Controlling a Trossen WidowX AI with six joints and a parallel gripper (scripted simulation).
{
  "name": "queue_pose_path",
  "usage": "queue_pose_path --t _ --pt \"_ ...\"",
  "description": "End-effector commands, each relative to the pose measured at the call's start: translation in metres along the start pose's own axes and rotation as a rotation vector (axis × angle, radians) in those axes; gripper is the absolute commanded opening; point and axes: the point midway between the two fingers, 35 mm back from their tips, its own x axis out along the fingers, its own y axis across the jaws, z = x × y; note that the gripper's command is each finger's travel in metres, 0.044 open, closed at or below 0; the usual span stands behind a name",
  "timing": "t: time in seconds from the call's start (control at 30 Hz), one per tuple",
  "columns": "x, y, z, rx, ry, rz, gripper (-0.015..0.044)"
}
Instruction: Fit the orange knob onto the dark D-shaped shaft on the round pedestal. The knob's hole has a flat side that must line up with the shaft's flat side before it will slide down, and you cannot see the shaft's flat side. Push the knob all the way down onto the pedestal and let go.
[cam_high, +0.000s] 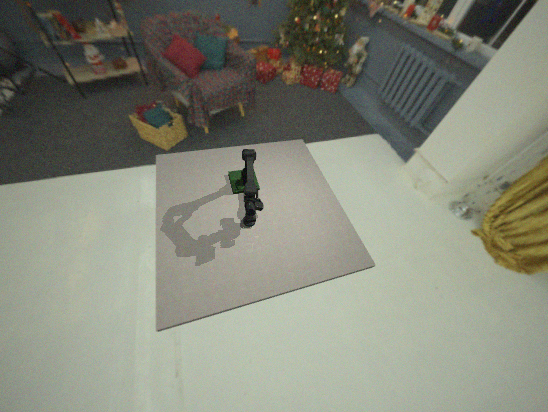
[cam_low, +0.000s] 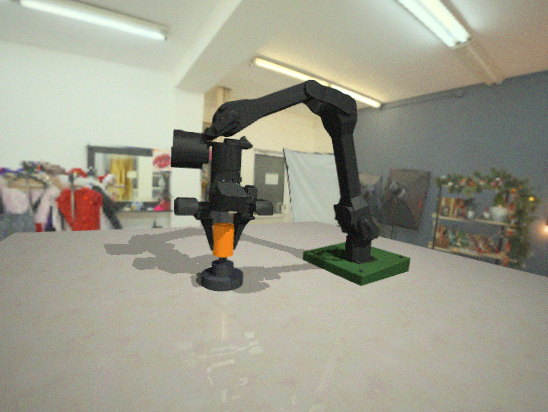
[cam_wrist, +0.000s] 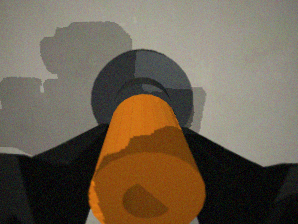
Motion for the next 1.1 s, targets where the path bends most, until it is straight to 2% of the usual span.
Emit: queue_pose_path --t 0.0,0.3,1.07 --pt "-0.0037 0.0004 -0.0015 0.000 -0.001 -0.001 0.0000" --pt "-0.0043 -0.0011 0.0003 -0.209 -0.001 -0.002 0.0000" --pt "0.0007 0.0001 -0.0011 -0.209 -0.001 -0.001 0.0000"
